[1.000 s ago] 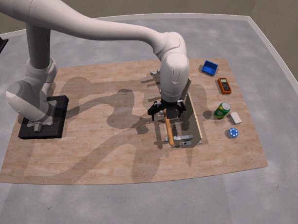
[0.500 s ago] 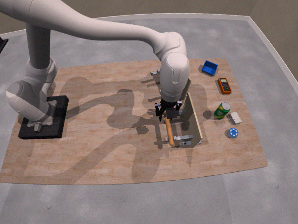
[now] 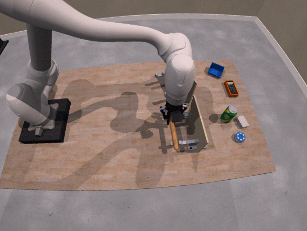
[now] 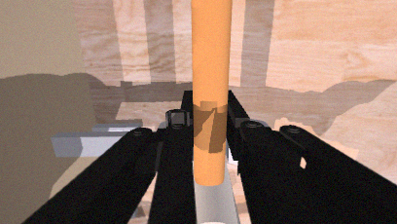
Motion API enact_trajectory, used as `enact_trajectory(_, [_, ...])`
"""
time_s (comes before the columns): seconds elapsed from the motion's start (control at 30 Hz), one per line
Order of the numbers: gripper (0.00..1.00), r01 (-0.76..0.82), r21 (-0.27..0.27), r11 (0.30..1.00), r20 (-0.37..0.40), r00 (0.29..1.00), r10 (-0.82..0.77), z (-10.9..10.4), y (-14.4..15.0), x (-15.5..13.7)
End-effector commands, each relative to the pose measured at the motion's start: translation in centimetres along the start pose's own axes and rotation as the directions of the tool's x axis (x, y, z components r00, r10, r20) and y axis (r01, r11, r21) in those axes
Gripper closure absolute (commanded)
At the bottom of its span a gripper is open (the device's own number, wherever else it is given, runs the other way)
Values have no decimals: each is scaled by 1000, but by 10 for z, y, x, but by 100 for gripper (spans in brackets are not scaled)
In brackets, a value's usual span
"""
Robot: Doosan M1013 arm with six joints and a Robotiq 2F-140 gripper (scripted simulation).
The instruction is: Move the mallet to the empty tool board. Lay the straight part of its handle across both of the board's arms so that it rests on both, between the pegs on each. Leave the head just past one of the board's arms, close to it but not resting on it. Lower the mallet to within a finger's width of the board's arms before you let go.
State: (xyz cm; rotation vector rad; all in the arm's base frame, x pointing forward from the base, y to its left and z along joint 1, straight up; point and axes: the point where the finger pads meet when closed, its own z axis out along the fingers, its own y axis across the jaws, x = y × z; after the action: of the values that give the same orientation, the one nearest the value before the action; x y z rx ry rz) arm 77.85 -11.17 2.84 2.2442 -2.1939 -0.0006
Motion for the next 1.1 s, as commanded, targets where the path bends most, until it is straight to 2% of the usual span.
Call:
enact_trajectory(0.0, [90,0,2,1000,0,1000,0,-1,-1,0])
enact_trajectory(0.27, [90,0,2,1000,0,1000,0,-2,-1,0])
enact_trajectory(0.33, [90,0,2,1000,0,1000,0,-21,-1,0])
enact_trajectory(0.4, [90,0,2,1000,0,1000,0,-56,0,0])
enact_trajectory(0.5, [90,0,2,1000,0,1000,0,-95,0,0])
enact_trajectory(0.6, [90,0,2,1000,0,1000,0,-100,0,-1])
enact_trajectory(0.63, [90,0,2,1000,0,1000,0,-101,-1,-8])
enact_trajectory(0.7, [90,0,2,1000,0,1000,0,-104,-6,-47])
enact_trajectory(0.8, [90,0,2,1000,0,1000,0,-105,-7,-56])
enact_trajectory(0.83, [90,0,2,1000,0,1000,0,-108,-9,-91])
enact_trajectory(0.93, [90,0,2,1000,0,1000,0,-110,-9,-111])
enact_trajectory(1.07, [90,0,2,1000,0,1000,0,-114,-8,-165])
